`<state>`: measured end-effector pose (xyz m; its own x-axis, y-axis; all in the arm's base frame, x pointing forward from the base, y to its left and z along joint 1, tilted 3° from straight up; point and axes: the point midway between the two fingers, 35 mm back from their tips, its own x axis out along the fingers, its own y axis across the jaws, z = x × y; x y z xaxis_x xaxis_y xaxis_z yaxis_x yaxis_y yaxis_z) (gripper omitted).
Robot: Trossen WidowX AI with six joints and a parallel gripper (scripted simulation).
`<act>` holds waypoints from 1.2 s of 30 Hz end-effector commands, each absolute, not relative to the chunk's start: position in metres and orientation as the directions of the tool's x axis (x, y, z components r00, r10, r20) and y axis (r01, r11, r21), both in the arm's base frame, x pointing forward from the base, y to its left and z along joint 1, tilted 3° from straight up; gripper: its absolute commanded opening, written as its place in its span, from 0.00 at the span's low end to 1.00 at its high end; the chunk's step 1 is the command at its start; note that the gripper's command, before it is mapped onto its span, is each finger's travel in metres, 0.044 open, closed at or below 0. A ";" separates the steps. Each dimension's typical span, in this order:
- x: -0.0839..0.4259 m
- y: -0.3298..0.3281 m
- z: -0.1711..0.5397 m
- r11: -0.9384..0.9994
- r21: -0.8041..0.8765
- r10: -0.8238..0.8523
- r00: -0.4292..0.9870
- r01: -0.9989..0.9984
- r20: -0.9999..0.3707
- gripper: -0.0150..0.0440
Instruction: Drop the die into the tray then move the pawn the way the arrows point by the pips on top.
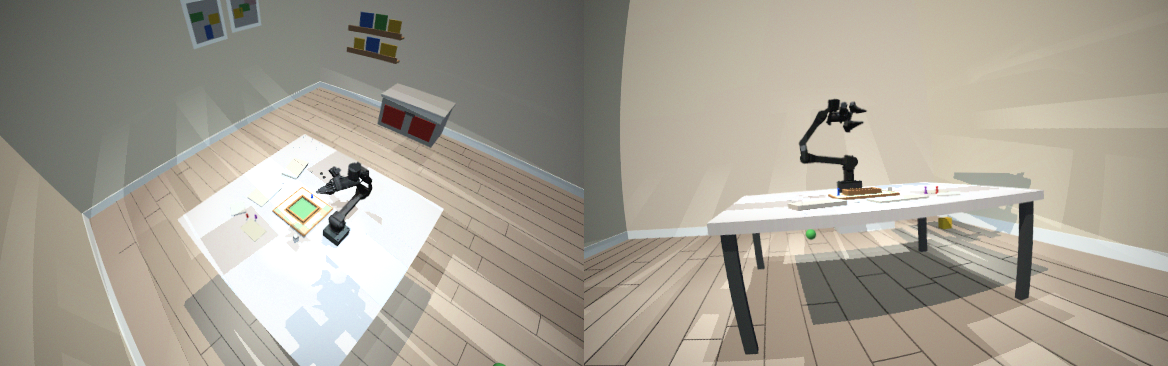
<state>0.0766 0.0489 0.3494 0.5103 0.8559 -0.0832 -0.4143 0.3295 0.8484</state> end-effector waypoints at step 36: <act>0.161 0.179 0.034 0.956 0.056 0.063 -0.015 0.288 -0.998 0.72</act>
